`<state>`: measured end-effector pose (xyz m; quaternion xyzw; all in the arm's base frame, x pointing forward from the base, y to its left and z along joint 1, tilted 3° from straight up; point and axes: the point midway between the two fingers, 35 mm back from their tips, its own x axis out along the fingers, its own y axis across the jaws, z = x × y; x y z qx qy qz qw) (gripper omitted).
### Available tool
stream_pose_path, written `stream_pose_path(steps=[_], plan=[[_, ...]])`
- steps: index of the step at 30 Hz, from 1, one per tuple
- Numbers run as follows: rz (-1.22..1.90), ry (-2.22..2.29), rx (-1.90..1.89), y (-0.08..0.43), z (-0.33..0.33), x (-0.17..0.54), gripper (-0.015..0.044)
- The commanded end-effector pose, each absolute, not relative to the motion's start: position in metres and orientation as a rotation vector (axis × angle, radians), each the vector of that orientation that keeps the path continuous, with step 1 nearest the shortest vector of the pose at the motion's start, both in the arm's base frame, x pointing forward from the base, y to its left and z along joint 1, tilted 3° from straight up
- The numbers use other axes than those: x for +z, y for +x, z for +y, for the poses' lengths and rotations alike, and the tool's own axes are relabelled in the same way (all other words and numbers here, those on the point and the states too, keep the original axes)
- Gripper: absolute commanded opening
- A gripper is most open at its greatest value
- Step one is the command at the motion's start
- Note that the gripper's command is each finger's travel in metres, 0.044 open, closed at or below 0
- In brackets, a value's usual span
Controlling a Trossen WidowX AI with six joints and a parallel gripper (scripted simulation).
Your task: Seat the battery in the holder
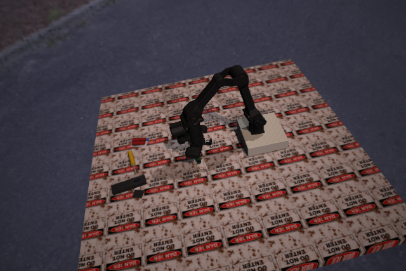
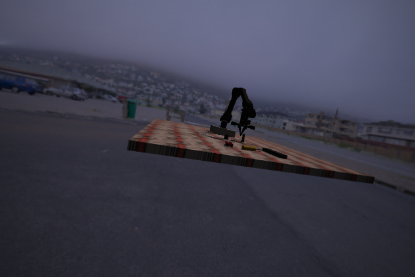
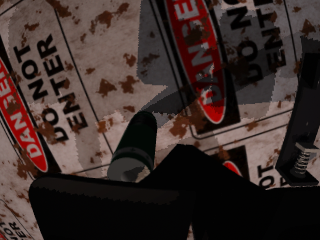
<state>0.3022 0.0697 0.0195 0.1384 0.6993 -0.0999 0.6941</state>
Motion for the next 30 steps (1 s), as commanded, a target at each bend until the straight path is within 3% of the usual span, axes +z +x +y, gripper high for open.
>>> stream_pose_path(steps=[1,30], plan=[[1.557,0.316,-0.22,0.306,0.077,0.022,0.0],[1.557,0.319,-0.217,0.319,0.118,0.024,0.0]])
